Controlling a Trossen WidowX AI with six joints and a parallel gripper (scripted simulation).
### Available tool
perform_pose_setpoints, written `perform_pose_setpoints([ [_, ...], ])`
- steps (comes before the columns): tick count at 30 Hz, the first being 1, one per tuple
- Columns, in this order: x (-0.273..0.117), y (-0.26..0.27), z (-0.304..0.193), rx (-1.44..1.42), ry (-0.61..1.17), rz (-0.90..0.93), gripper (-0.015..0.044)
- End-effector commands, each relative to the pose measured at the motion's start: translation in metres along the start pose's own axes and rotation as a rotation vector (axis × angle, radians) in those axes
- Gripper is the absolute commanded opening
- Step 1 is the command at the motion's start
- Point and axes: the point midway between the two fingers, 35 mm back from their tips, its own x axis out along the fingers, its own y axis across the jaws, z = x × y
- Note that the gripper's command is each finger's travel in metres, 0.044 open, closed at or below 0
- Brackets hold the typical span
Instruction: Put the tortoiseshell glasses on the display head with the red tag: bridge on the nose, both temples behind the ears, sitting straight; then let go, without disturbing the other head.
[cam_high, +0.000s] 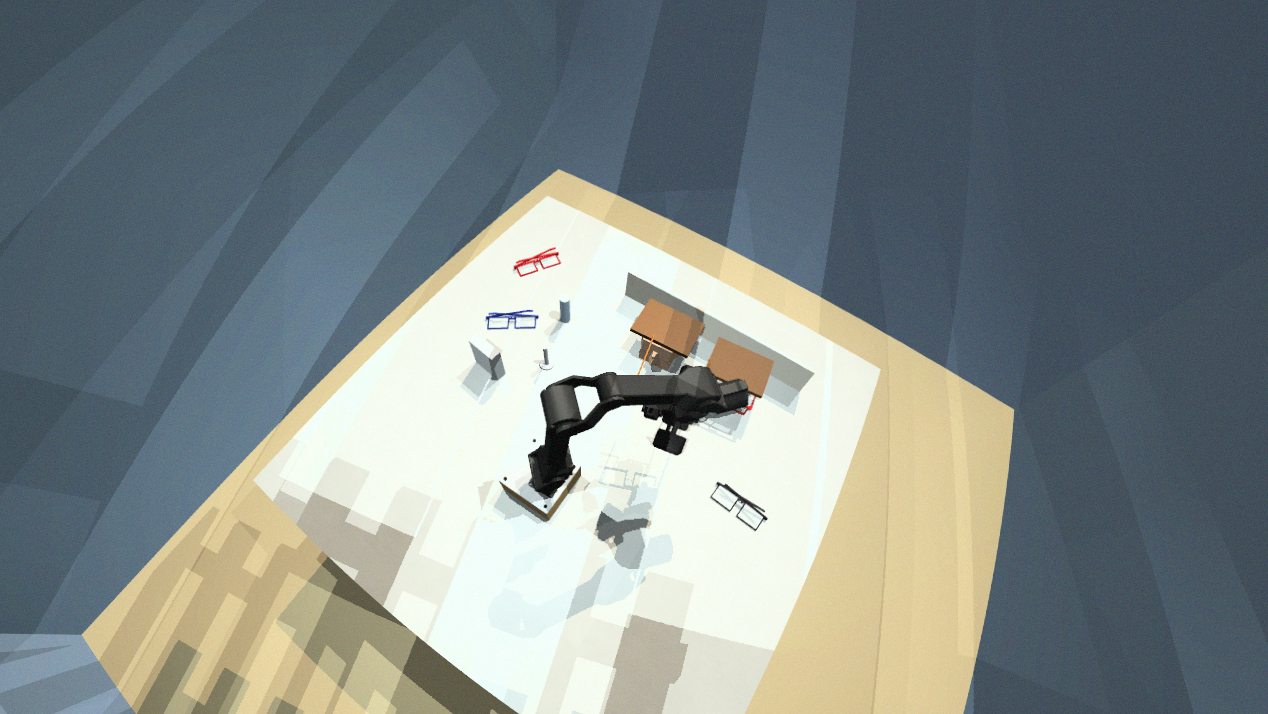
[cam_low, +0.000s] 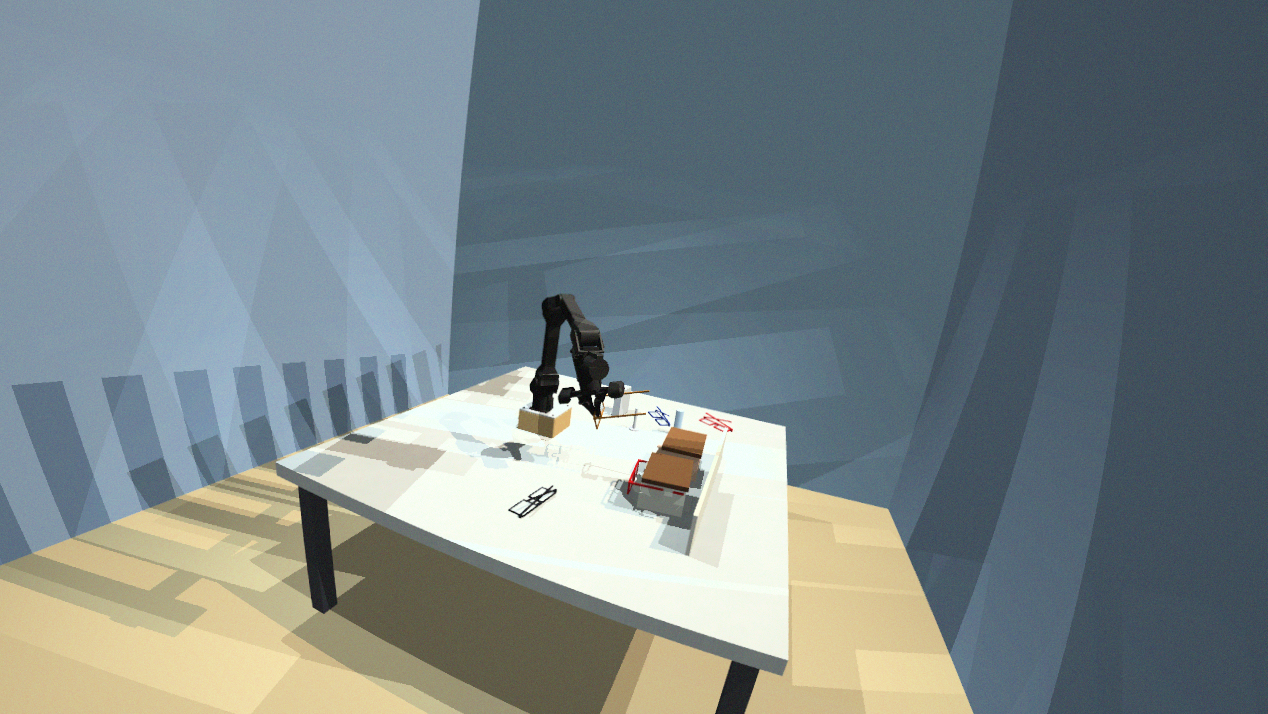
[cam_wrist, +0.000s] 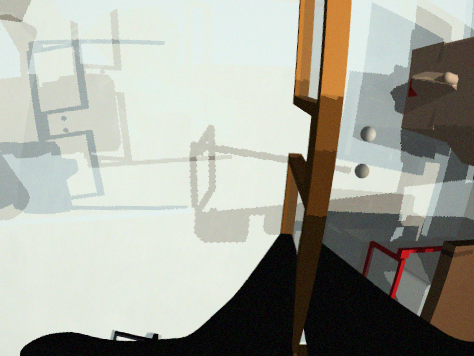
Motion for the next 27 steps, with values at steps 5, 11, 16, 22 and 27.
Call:
perform_pose_setpoints([
  [5,0.020,-0.007,0.026,0.053,0.025,0.105,0.0000],
  [11,0.034,-0.010,0.044,0.087,0.060,0.175,0.0000],
  [16,0.044,-0.012,0.060,0.113,0.100,0.225,0.0000],
  [22,0.055,-0.012,0.078,0.140,0.160,0.273,0.0000],
  [27,0.060,-0.012,0.080,0.144,0.186,0.281,0.0000],
])
